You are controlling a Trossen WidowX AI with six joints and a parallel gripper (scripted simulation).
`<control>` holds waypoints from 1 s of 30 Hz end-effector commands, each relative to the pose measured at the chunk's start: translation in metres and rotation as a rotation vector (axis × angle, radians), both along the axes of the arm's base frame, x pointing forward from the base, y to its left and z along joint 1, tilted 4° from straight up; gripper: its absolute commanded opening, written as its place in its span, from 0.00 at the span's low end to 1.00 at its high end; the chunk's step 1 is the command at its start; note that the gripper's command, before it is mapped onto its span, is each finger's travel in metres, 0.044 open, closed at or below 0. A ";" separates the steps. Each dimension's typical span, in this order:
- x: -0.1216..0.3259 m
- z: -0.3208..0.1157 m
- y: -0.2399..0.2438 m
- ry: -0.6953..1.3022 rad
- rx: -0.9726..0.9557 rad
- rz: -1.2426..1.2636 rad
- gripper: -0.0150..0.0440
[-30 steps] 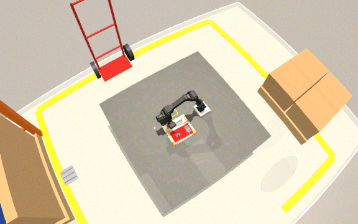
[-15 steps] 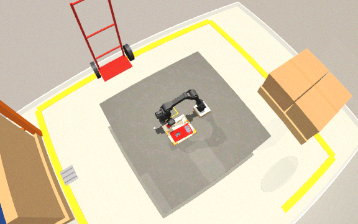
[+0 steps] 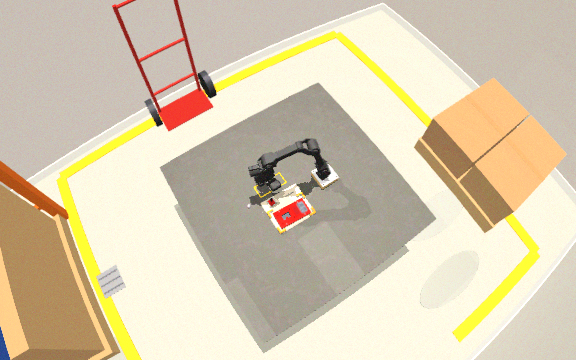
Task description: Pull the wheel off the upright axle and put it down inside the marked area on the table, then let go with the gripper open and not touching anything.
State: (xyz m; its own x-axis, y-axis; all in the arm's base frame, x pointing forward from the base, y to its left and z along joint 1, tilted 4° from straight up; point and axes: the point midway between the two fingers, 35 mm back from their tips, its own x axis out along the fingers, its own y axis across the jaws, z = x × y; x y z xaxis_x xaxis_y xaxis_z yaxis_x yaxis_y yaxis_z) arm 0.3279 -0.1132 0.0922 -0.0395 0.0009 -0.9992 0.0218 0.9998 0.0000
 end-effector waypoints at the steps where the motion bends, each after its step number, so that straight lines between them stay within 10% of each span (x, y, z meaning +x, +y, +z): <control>1: -0.012 0.002 -0.015 -0.001 -0.005 0.004 0.25; 30: -0.023 -0.080 -0.028 -0.001 -0.006 0.004 0.25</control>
